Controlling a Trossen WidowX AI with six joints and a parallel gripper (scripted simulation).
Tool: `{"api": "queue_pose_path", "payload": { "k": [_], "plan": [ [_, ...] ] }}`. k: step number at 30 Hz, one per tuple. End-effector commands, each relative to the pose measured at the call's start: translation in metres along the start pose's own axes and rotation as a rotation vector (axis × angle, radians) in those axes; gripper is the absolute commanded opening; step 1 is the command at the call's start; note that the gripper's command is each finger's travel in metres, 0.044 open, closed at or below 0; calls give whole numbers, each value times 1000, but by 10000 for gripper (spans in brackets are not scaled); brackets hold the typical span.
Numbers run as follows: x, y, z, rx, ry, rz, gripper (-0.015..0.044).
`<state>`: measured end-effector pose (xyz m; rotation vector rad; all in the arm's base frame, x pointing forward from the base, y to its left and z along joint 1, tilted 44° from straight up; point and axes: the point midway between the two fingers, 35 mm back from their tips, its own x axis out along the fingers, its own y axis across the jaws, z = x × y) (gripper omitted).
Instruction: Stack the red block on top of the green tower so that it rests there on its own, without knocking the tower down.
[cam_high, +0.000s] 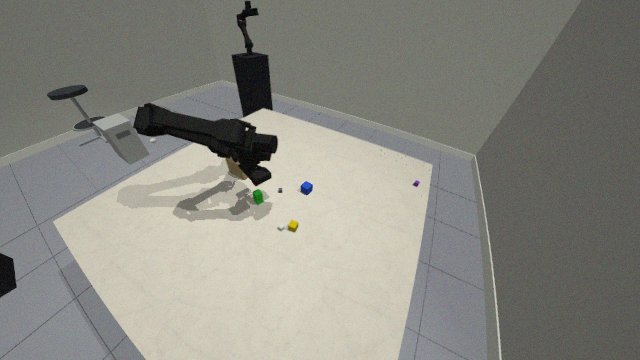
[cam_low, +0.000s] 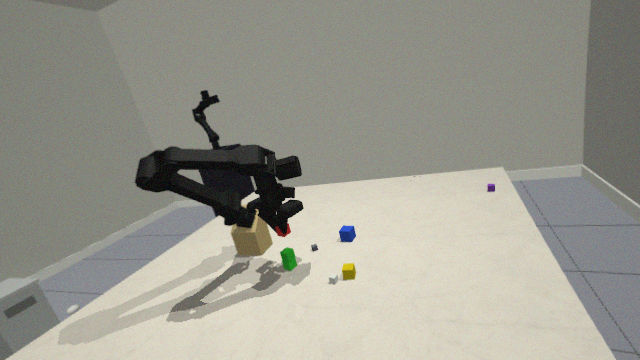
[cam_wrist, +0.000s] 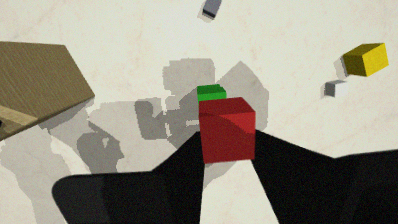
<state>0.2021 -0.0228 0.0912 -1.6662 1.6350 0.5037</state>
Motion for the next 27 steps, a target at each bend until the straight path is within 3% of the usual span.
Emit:
{"api": "queue_pose_path", "payload": {
  "k": [1, 17, 27],
  "plan": [
    [13, 2, -4, -7, 7, 5, 0],
    [52, 1, -8, -6, 11, 4, 0],
    [52, 1, -8, -6, 11, 4, 0]
  ]
}}
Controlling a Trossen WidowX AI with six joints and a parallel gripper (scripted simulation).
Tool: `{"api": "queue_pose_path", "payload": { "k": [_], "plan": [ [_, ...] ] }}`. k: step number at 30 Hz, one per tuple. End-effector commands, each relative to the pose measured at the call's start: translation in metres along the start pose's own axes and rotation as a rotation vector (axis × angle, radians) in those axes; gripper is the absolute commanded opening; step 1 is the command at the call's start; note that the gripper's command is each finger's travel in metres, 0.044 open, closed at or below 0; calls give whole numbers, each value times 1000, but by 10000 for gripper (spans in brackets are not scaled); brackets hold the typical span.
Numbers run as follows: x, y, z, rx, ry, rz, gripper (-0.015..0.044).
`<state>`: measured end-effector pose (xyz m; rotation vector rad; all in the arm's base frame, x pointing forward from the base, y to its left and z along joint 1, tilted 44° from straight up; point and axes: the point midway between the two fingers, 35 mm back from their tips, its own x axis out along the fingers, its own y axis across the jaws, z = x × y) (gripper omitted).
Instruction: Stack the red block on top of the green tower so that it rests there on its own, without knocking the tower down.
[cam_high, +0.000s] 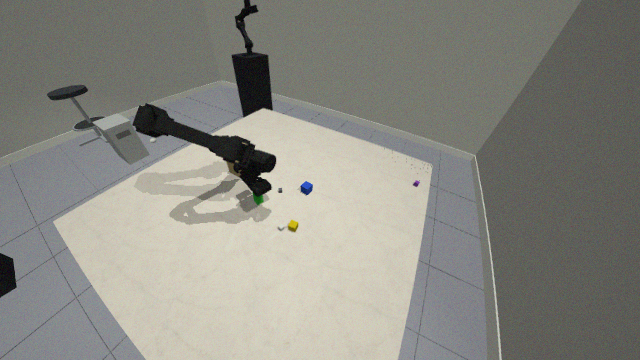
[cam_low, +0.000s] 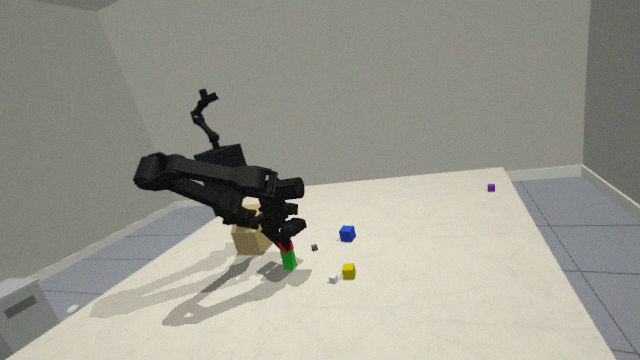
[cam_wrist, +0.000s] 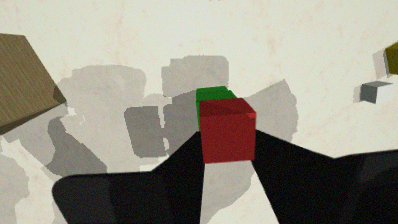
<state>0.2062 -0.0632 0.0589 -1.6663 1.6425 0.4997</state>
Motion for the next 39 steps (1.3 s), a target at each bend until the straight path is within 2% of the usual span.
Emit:
{"api": "queue_pose_path", "payload": {
  "k": [1, 20, 36, 37, 39],
  "plan": [
    [1, 1, 0, -7, 5, 1, 0],
    [0, 1, 0, -7, 4, 1, 0],
    [1, 1, 0, -4, 1, 1, 420],
    [1, 1, 0, -4, 1, 1, 440],
    [1, 1, 0, -4, 1, 1, 440]
  ]
}}
